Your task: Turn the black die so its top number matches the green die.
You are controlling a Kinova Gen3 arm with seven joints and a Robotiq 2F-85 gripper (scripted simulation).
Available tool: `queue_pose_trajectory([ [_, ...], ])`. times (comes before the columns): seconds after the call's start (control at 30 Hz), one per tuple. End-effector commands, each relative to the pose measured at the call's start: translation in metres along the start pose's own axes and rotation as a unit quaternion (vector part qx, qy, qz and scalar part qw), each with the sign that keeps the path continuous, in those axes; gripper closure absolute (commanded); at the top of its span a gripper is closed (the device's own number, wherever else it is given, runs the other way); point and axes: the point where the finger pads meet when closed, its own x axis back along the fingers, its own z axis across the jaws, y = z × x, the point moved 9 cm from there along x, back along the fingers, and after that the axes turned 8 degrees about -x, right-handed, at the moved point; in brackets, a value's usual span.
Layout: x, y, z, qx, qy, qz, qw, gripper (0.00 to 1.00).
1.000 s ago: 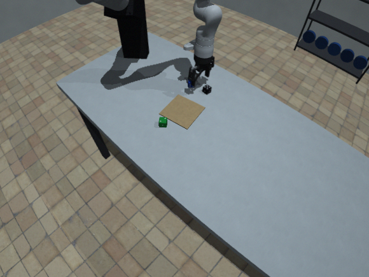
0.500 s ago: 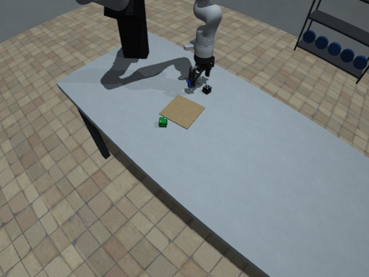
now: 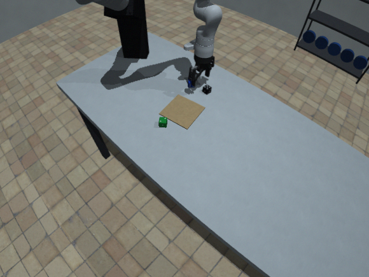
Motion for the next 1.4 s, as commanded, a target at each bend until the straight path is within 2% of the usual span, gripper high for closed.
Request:
queue_pose_trajectory([
  [0.0,0.001,0.0,0.0,0.0,0.001,0.0,1.0,0.0],
  [0.5,0.001,0.005,0.002,0.0,0.001,0.0,1.0,0.0],
  [0.97,0.001,0.072,0.026,0.0,0.001,0.0,1.0,0.0],
  [1.37,0.001,0.077,0.027,0.0,0.001,0.0,1.0,0.0],
])
